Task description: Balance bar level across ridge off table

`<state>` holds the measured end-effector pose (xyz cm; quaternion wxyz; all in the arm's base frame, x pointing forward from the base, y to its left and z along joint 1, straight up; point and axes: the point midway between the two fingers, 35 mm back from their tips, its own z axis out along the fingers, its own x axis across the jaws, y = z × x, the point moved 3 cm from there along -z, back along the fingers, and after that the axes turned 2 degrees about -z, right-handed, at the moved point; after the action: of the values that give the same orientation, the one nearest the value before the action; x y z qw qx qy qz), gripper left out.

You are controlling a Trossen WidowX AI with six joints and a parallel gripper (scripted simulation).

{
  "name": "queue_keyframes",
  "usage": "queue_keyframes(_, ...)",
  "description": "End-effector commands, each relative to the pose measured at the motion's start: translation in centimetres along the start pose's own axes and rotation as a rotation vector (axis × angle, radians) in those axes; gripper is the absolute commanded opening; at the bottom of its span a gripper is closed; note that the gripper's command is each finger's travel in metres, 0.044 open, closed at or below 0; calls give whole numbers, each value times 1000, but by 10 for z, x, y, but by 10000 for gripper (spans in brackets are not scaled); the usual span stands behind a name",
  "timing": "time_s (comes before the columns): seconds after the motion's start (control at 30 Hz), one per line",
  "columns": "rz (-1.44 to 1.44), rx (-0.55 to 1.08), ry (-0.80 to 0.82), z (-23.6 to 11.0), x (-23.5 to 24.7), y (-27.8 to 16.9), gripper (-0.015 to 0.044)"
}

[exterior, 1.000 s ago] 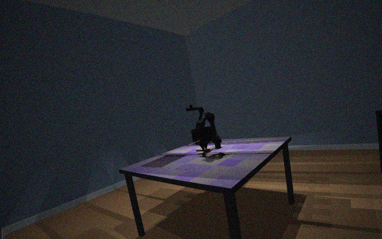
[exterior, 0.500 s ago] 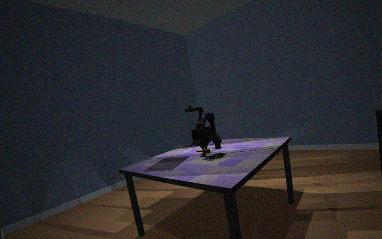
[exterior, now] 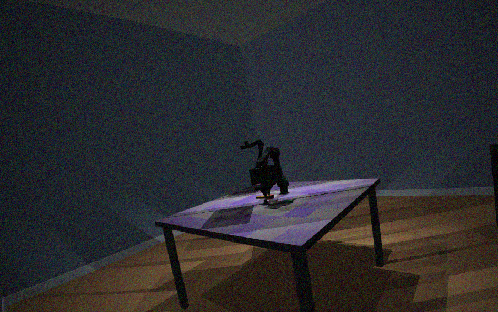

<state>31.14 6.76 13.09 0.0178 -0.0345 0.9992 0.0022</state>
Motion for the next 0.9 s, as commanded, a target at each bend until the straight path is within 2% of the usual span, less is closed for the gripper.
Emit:
queue_keyframes(0.0, 0, -2, 3, 1, 1, 0, 0)
queue_keyframes(0.87, 0, -2, 3, 4, 1, 0, 0)
